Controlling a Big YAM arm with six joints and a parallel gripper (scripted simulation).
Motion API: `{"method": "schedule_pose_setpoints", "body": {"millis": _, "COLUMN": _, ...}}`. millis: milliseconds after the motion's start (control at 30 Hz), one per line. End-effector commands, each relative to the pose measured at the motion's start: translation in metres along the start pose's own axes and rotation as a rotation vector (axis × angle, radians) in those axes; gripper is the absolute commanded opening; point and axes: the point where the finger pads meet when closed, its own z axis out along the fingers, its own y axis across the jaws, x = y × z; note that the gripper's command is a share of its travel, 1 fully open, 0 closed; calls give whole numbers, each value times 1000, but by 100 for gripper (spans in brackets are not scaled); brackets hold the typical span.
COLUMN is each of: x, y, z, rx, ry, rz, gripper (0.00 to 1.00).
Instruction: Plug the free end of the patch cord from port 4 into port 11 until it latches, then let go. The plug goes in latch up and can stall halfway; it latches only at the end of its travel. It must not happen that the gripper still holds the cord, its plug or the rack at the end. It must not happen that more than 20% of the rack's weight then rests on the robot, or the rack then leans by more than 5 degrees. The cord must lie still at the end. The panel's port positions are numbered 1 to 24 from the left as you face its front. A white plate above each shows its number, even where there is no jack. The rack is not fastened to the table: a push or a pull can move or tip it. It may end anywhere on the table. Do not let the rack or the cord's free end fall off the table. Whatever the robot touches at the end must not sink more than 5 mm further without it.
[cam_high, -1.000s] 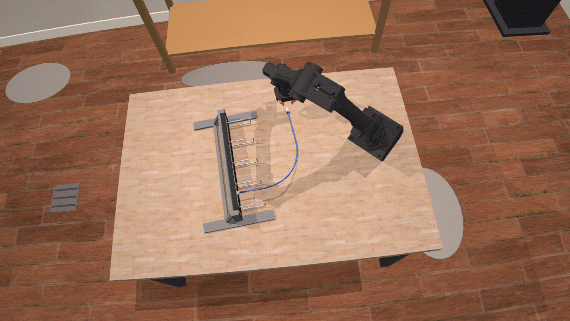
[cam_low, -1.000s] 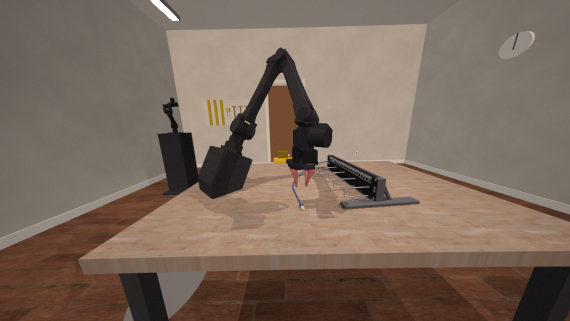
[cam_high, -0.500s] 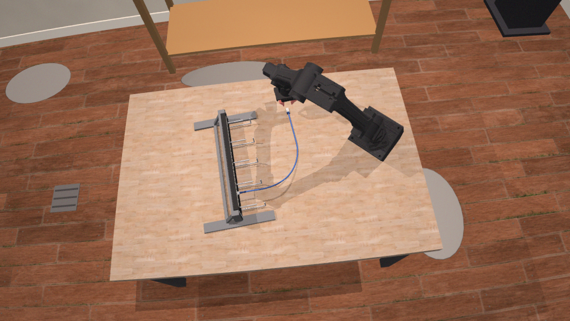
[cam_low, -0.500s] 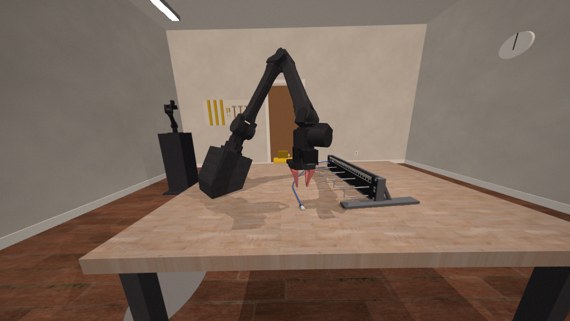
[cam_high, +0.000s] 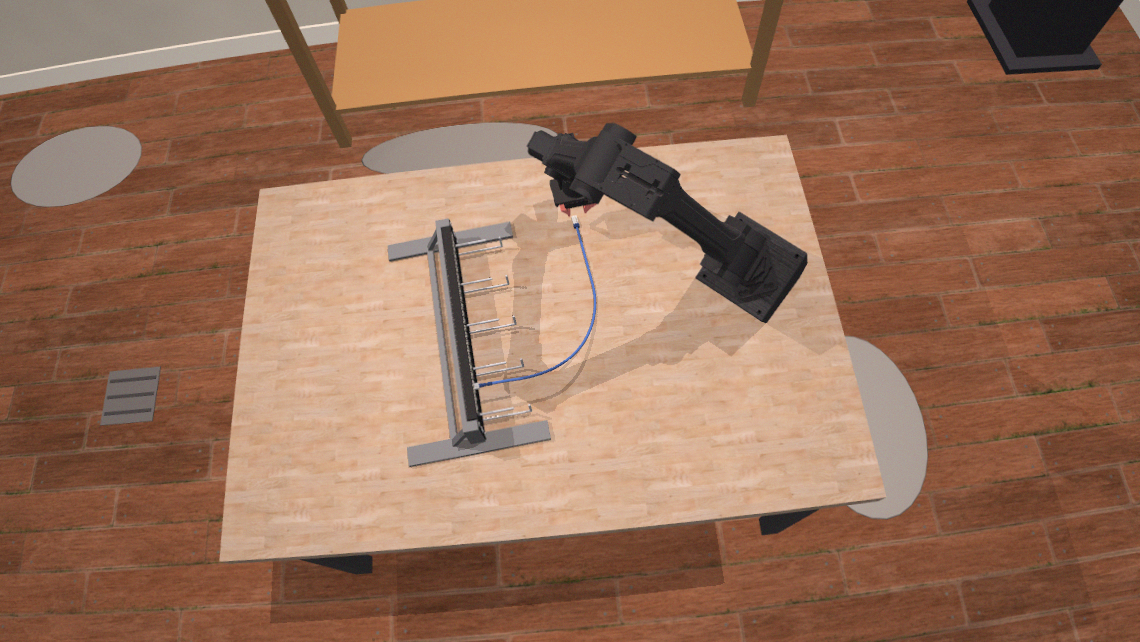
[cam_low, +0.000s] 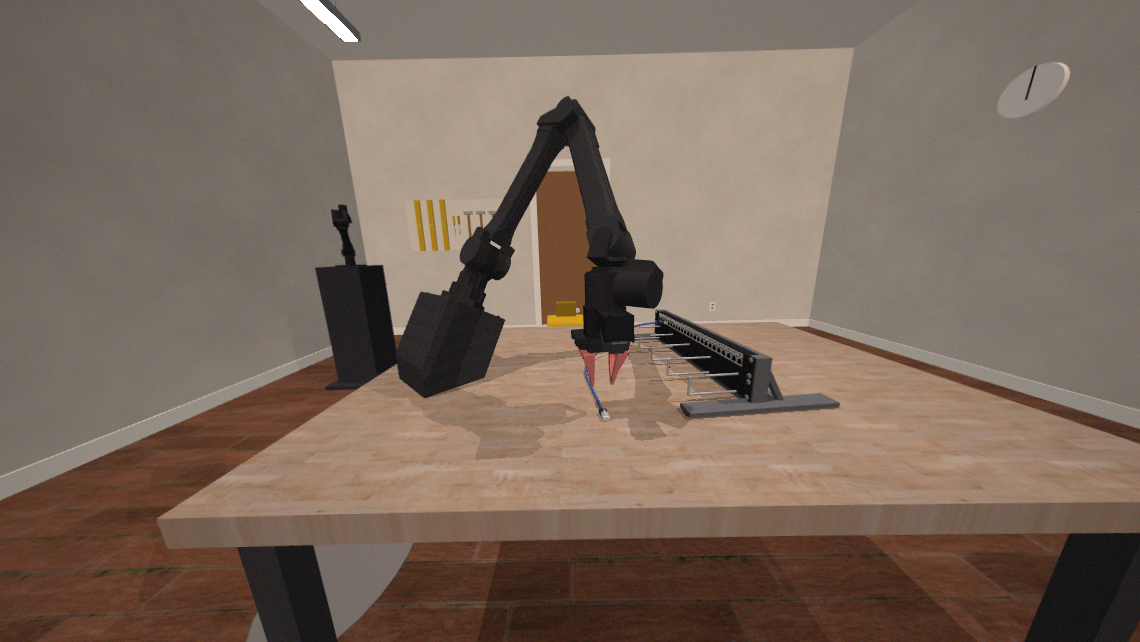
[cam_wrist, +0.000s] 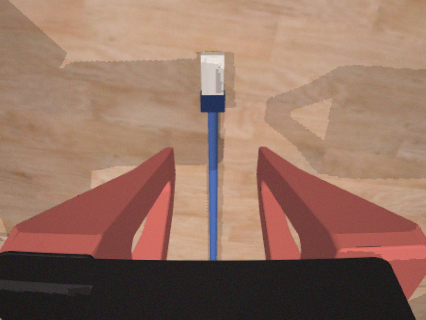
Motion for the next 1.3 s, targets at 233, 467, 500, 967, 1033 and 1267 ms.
{"method": "schedule_pose_setpoints", "body": {"millis": 233, "x": 5, "y": 3, "z": 24, "rx": 5, "ry": 7, "rz": 0, "gripper": 36}}
{"method": "schedule_pose_setpoints", "body": {"millis": 467, "x": 5, "y": 4, "z": 37, "rx": 5, "ry": 7, "rz": 0, "gripper": 36}}
{"method": "schedule_pose_setpoints", "body": {"millis": 500, "x": 5, "y": 4, "z": 38, "rx": 5, "ry": 6, "rz": -1, "gripper": 36}}
{"method": "schedule_pose_setpoints", "body": {"millis": 967, "x": 4, "y": 5, "z": 49, "rx": 3, "ry": 4, "rz": -2, "gripper": 36}}
{"method": "schedule_pose_setpoints", "body": {"millis": 1033, "x": 4, "y": 5, "z": 49, "rx": 4, "ry": 5, "rz": -1, "gripper": 36}}
{"method": "schedule_pose_setpoints", "body": {"millis": 1267, "x": 5, "y": 5, "z": 49, "rx": 6, "ry": 6, "rz": 0, "gripper": 36}}
